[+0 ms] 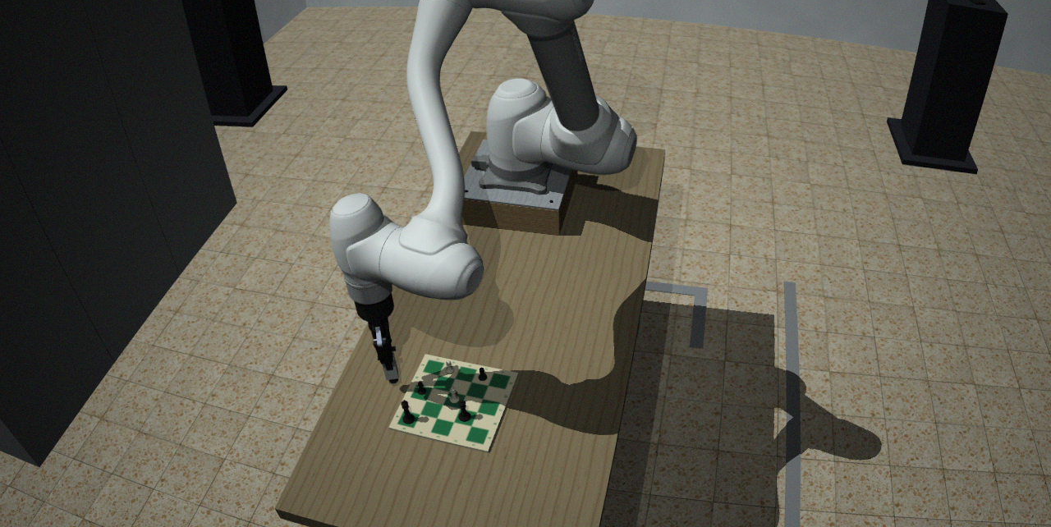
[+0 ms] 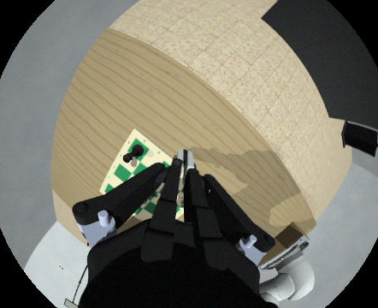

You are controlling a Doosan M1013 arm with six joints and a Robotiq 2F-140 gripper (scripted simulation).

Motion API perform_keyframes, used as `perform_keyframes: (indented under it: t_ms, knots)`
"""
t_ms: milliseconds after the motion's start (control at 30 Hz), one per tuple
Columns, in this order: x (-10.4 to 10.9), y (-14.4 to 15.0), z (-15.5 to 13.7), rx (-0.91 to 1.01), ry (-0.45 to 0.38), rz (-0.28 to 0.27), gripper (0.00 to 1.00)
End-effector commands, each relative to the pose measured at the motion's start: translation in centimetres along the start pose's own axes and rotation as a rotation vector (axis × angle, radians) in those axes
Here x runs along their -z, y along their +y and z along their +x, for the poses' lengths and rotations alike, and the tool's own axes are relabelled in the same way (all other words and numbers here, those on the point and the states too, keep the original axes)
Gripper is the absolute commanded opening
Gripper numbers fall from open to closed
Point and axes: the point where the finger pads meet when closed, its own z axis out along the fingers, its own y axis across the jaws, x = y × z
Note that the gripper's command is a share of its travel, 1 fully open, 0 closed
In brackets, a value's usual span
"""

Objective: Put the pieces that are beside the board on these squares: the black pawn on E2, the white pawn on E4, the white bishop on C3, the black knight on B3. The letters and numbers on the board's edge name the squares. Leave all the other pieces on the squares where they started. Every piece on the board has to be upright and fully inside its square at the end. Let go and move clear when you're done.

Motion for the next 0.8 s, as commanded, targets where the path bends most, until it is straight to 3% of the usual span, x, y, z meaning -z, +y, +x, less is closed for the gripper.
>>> perform_keyframes:
  t_ms: [0, 267, 767]
  knots:
    - [1.6, -0.1, -0.2, 0.002, -0.001, -0.003, 0.00]
    - [6.4, -0.1, -0.2, 0.002, -0.001, -0.003, 0.00]
    - [6.9, -1.2, -1.2, -0.044, -0.001, -0.003, 0.00]
